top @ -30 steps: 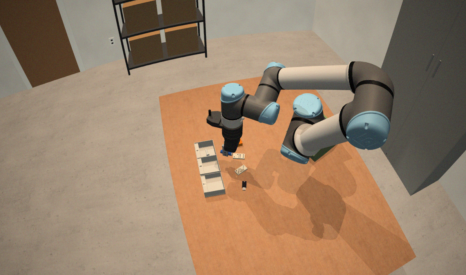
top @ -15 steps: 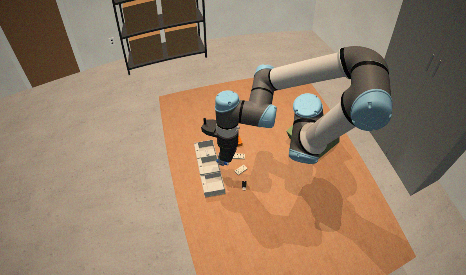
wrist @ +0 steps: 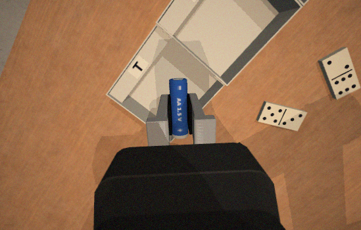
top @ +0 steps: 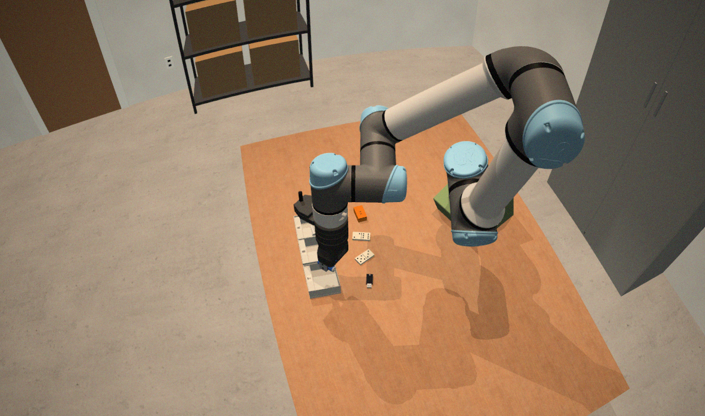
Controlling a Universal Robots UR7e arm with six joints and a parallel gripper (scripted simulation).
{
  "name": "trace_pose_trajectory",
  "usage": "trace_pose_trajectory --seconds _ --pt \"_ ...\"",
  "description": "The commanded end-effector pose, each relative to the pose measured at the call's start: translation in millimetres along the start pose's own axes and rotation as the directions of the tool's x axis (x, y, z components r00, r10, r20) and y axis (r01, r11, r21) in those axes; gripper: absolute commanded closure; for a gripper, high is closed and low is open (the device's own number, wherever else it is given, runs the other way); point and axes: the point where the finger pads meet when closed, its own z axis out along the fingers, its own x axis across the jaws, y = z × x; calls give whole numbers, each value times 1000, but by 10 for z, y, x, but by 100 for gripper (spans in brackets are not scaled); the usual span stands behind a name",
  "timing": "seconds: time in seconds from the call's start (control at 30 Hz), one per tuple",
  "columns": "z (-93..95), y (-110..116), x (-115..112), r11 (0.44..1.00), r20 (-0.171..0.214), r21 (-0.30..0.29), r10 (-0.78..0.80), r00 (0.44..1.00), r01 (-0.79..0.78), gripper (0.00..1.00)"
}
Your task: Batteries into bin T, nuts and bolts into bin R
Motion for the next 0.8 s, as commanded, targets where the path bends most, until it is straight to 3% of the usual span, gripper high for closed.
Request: trace_pose_trajectory --seconds 0.0,0.23,0.77 --pt "6 -25 -110 988 -8 18 155 988 -155 69" --pt "6 -37 -122 967 -5 18 254 967 -254 69" --pt "4 -41 -106 824 -10 52 566 824 -565 69"
